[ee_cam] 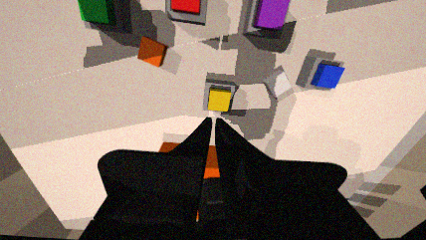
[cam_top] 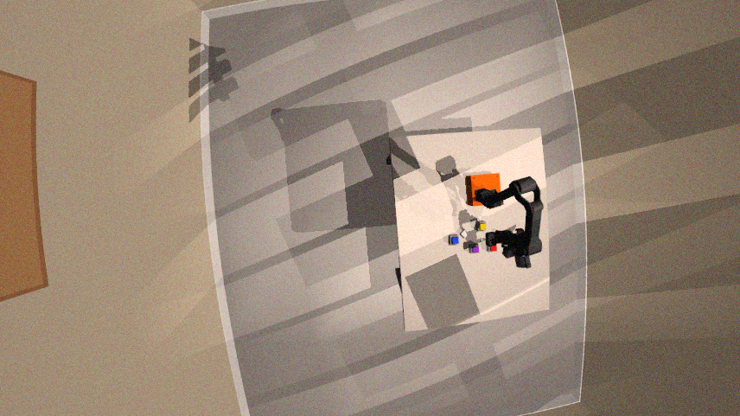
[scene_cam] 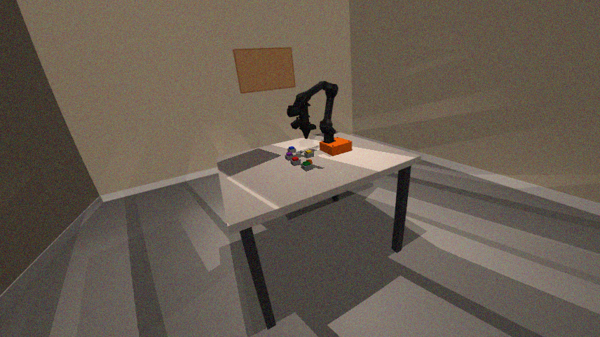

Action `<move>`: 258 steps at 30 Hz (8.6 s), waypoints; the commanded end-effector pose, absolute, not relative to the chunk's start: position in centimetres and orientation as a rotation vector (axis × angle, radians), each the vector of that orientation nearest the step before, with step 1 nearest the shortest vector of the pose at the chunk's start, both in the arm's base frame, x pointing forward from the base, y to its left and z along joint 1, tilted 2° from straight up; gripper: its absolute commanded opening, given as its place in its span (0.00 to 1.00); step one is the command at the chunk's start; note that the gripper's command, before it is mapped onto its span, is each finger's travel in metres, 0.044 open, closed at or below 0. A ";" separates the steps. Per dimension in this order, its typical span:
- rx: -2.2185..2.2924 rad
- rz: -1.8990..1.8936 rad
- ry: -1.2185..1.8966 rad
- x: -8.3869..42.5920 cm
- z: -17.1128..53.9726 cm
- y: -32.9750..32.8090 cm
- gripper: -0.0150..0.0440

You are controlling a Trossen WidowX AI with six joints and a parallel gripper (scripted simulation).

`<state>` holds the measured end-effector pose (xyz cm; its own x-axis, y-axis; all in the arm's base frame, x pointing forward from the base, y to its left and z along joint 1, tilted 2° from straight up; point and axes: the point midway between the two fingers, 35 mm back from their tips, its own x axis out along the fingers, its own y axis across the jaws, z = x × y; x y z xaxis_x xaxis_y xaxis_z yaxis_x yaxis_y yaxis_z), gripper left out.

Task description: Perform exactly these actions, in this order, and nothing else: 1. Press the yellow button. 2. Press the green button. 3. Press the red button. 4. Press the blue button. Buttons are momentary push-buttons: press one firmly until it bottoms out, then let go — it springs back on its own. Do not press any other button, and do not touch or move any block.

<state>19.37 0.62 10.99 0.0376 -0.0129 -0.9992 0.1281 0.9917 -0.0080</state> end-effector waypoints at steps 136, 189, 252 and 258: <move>0.089 -0.107 1.519 31.1 2.6 3.3 0.29; 0.088 -0.107 1.519 30.6 11.1 2.5 0.29; 0.075 -0.120 1.525 21.5 1.5 -17.8 0.29; 0.075 -0.120 1.525 21.5 1.5 -17.8 0.29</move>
<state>21.59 -17.98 1.77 0.0448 -0.0415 -0.9981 0.1284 0.9911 -0.0355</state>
